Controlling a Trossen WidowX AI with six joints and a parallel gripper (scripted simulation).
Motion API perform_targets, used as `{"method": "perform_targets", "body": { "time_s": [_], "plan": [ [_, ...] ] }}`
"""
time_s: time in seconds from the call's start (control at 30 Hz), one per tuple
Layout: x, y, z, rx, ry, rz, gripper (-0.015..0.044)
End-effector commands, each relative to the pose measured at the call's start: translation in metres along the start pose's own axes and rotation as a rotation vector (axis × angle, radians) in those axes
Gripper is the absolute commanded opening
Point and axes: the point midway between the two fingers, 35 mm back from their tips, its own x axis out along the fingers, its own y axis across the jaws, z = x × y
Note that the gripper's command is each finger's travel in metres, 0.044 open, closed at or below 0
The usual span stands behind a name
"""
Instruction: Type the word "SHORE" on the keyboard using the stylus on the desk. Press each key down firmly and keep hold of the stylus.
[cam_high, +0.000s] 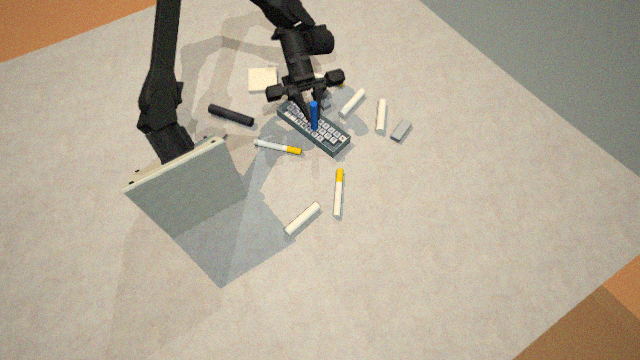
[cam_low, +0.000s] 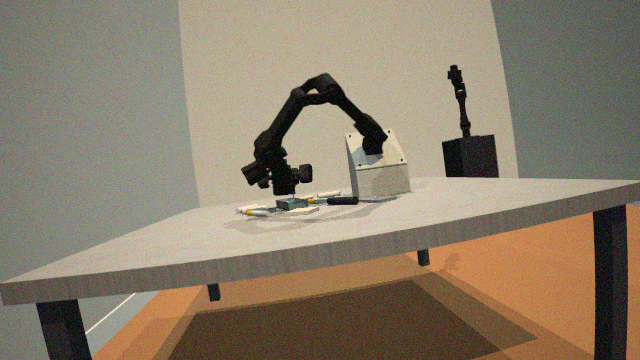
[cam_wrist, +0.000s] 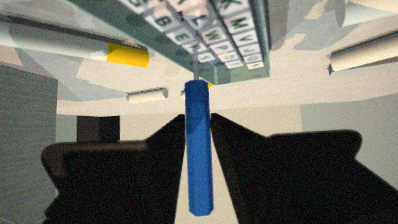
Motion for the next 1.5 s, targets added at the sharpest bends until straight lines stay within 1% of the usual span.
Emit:
{"method": "perform_targets", "body": {
  "time_s": [0.0,0.17,0.3,0.53,0.57,0.6,0.8,1.03,1.23,1.33,1.47],
  "plan": [
    [-0.005,0.0,-0.008,0.0,-0.004,0.0,0.0081],
    [-0.018,0.0,-0.03,0.0,-0.003,0.0,0.0081],
    [-0.016,-0.001,-0.029,0.011,-0.009,0.001,0.0084],
    [-0.016,-0.001,-0.029,0.011,-0.009,0.001,0.0038],
    [-0.017,-0.001,-0.028,0.01,-0.008,0.001,0.0012],
    [-0.019,0.0,-0.028,0.009,-0.008,0.001,0.0],
    [-0.033,0.01,-0.025,0.0,-0.004,0.0,0.0],
    [-0.023,0.01,-0.008,0.0,-0.004,0.001,0.0],
    [-0.023,0.01,-0.007,0.0,-0.004,0.001,0.0],
    [-0.022,0.009,-0.006,0.0,-0.004,0.001,0.0079],
    [-0.021,0.009,-0.004,0.0,-0.004,0.001,0.0081]
  ]
}}
